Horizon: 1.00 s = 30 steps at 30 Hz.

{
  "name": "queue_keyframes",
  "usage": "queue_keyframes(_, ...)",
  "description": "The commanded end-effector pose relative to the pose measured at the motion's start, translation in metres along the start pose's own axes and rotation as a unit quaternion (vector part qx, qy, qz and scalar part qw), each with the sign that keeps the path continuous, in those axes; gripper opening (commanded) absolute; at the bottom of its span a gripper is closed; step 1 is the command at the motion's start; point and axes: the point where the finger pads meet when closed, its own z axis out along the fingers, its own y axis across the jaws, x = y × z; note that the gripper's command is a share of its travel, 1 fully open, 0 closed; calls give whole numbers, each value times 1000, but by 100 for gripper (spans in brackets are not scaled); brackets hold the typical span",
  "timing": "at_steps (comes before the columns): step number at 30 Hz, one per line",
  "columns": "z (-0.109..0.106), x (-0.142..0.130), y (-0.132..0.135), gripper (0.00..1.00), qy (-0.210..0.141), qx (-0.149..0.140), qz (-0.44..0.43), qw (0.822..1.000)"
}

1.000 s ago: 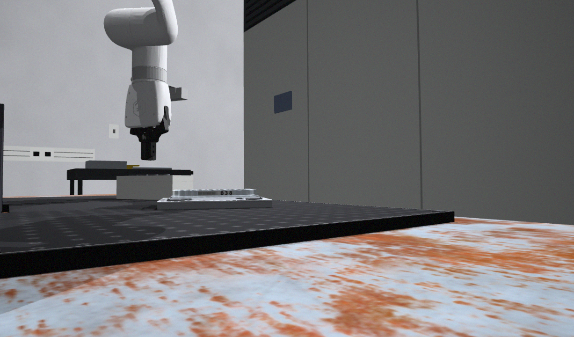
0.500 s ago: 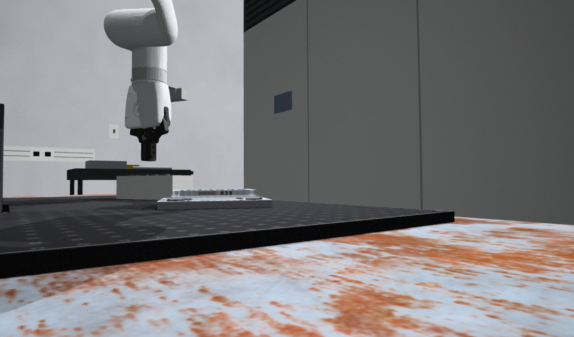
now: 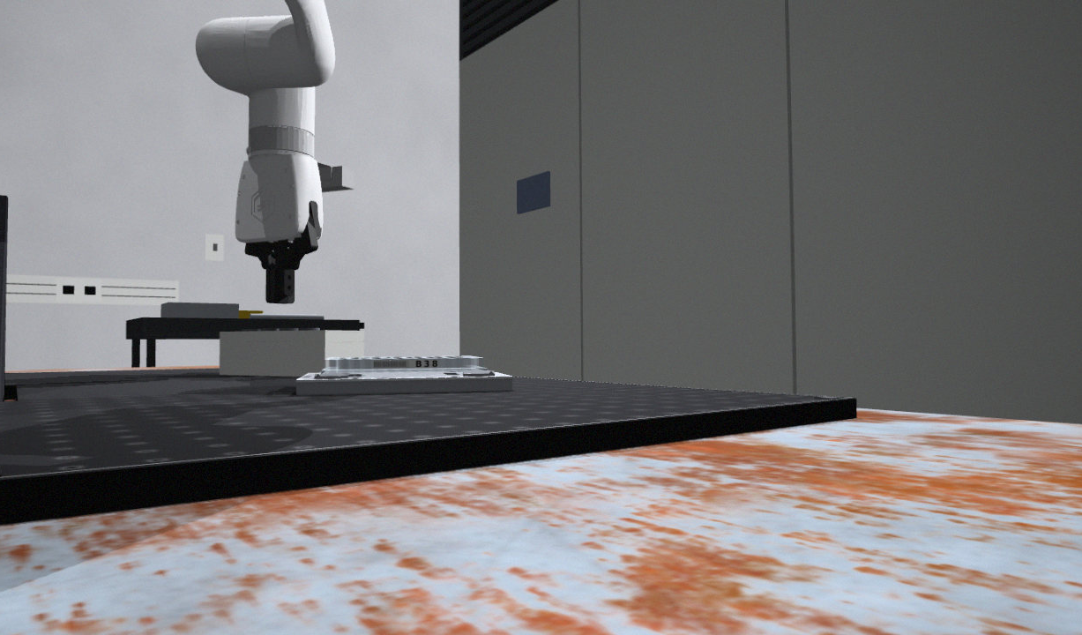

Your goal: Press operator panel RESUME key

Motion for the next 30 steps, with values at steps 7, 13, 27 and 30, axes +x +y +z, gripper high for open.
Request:
queue_keyframes(7, -2, 2, -1, 0, 3, 1, 0, 1000)
queue_keyframes(13, -2, 2, -1, 0, 3, 1, 0, 1000)
queue_keyframes(27, -20, 0, 8, 0, 3, 1, 0, 1000)
queue_keyframes(30, -32, -2, 14, 0, 3, 1, 0, 1000)
